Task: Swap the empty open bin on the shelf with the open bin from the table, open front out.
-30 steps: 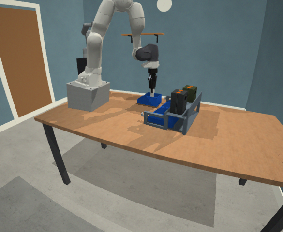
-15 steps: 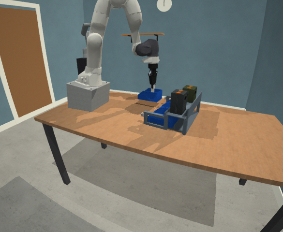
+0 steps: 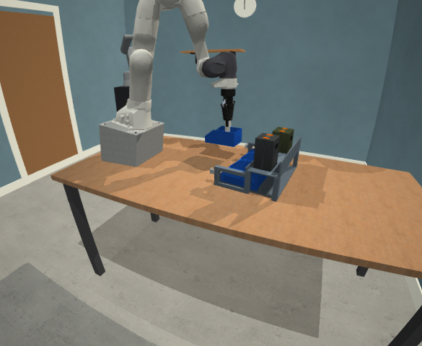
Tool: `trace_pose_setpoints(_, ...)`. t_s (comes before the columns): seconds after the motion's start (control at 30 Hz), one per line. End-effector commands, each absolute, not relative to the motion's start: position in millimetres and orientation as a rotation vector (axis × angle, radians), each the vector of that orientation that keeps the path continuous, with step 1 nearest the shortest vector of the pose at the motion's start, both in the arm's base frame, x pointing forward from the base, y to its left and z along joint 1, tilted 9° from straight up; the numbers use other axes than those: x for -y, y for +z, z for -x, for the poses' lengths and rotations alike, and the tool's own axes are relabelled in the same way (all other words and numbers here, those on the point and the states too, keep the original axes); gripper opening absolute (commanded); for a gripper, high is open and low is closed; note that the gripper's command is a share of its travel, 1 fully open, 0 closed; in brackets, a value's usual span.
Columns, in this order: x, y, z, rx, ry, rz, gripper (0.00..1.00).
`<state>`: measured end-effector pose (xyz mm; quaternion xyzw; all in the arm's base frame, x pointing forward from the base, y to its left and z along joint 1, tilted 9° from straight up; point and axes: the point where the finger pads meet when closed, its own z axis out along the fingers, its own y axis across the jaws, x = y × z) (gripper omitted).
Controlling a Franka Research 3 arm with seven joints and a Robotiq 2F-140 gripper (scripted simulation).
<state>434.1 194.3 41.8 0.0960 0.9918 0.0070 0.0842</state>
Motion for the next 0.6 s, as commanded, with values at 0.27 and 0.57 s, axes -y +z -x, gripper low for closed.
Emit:
trace_pose_setpoints(0.27,-193.8,46.4,-429.7,-2.969,0.012,-0.280,0.00)
trace_pose_setpoints(0.57,-193.8,46.4,-429.7,-2.969,0.012,-0.280,0.00)
